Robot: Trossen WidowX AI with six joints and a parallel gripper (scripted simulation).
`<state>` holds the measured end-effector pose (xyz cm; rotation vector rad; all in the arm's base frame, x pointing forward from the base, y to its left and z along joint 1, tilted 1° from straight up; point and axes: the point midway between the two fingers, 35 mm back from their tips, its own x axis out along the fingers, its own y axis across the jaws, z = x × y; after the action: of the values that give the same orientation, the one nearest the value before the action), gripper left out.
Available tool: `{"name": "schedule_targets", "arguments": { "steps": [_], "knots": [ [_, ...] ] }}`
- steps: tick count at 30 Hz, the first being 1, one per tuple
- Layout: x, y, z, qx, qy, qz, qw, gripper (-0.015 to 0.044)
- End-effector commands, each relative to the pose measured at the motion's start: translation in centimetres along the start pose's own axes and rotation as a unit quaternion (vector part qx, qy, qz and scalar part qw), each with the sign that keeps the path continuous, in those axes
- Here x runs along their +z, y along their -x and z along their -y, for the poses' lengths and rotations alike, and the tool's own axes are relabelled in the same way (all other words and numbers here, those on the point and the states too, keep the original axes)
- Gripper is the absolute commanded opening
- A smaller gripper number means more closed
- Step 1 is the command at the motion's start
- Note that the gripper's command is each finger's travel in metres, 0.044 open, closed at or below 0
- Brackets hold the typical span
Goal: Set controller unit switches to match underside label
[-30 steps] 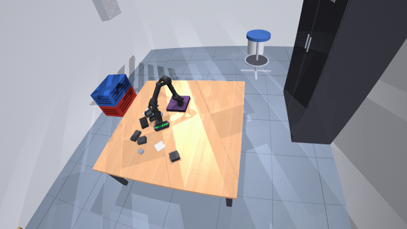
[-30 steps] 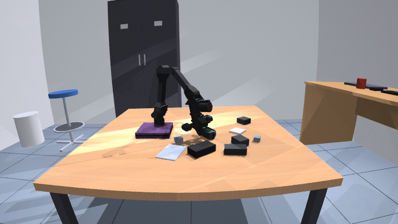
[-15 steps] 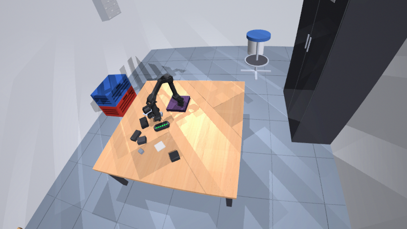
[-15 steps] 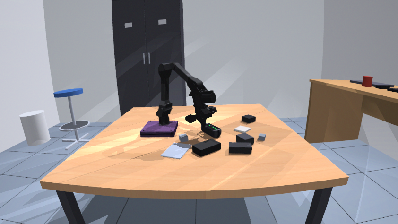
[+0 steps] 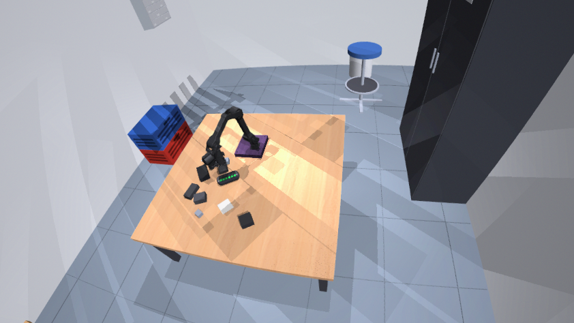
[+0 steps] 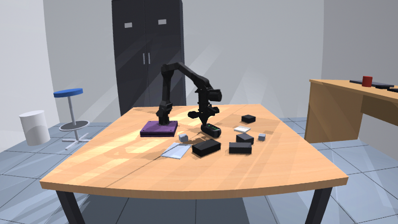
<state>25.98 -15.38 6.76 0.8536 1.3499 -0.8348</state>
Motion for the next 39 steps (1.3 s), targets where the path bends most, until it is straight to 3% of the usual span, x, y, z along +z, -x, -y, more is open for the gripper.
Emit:
{"name": "schedule_targets", "arguments": {
  "steps": [1, 3, 11, 16, 29, 39],
  "knots": [
    [0.0, -0.1, 0.0, -0.007, -0.001, -0.001, 1.000, 0.0000],
    [0.0, 0.0, 0.0, -0.001, 0.000, 0.000, 1.000, 0.0000],
    [0.0, 4.9, -0.1, -0.001, 0.000, 0.000, 1.000, 0.0210],
    [0.0, 5.0, -0.1, -0.001, 0.000, 0.000, 1.000, 0.0341],
    [0.0, 5.0, -0.1, -0.001, 0.000, 0.000, 1.000, 0.0000],
    [0.0, 5.0, -0.1, -0.001, 0.000, 0.000, 1.000, 0.0000]
  ]
}}
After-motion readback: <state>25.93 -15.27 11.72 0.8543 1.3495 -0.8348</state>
